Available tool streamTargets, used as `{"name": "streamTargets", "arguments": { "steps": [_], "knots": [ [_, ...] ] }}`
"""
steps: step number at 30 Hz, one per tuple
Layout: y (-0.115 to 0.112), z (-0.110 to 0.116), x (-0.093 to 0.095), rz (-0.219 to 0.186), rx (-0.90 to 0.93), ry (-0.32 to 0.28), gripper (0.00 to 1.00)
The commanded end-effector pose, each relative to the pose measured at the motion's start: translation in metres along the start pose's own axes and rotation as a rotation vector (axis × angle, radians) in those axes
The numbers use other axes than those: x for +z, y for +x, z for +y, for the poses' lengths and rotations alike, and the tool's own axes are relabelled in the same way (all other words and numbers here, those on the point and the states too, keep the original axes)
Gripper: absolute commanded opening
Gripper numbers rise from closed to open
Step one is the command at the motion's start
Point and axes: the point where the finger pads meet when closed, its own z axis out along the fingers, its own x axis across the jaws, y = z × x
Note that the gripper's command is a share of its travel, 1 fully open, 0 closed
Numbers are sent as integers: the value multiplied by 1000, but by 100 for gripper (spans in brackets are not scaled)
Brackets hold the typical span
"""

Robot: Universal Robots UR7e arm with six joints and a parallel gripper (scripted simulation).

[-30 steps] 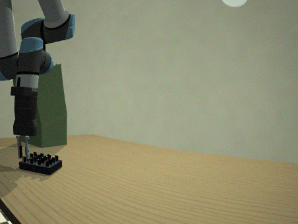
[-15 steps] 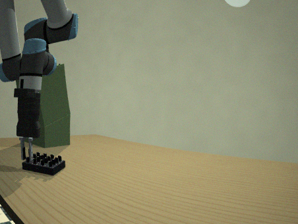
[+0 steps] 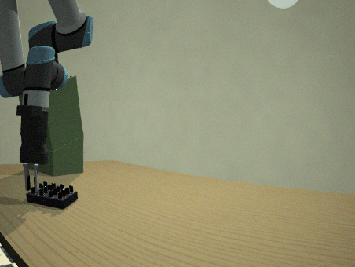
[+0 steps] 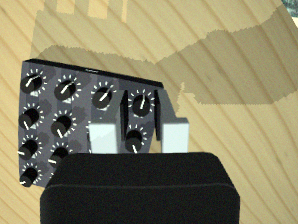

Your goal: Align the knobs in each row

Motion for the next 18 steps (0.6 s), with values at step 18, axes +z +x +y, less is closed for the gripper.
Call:
{"name": "streamTargets", "arguments": {
  "steps": [18],
  "knots": [
    [1, -2, 0, 0, 2, 3, 30]
  ]
}}
